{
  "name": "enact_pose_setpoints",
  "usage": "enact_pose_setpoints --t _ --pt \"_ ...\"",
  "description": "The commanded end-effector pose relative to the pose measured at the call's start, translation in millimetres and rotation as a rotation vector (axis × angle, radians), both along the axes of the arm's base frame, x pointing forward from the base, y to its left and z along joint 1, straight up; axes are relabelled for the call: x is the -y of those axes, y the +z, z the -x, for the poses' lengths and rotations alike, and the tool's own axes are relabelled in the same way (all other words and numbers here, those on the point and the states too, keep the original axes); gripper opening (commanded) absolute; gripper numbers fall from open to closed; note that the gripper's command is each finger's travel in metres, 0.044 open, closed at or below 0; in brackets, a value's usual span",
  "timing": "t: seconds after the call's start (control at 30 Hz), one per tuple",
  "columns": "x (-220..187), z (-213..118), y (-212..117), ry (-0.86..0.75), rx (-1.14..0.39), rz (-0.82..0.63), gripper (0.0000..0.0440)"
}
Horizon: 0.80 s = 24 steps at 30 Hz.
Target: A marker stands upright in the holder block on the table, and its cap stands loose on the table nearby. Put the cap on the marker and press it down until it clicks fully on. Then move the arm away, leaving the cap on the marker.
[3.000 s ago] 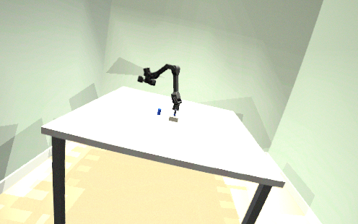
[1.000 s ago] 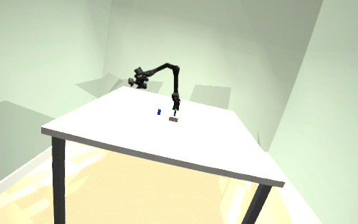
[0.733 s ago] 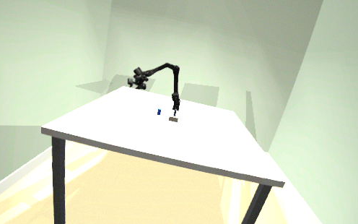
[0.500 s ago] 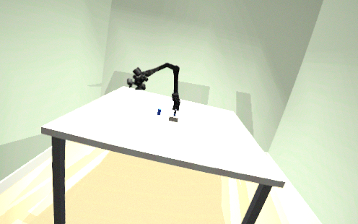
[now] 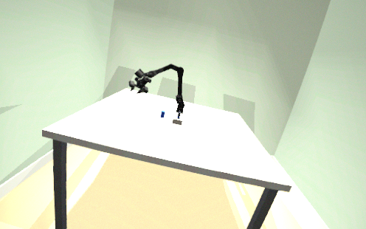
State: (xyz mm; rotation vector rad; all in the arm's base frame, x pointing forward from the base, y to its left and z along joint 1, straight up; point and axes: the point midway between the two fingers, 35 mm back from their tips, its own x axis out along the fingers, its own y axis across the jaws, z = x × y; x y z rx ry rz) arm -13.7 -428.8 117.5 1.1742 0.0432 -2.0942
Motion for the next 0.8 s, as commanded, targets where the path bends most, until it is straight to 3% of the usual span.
enact_pose_setpoints --t 0.0,0.77 --pt "0.0 -9.4 1.8 0.007 0.022 0.0 0.0304" --pt "-14.8 -77.5 1.8 0.051 0.151 -0.054 0.0308"
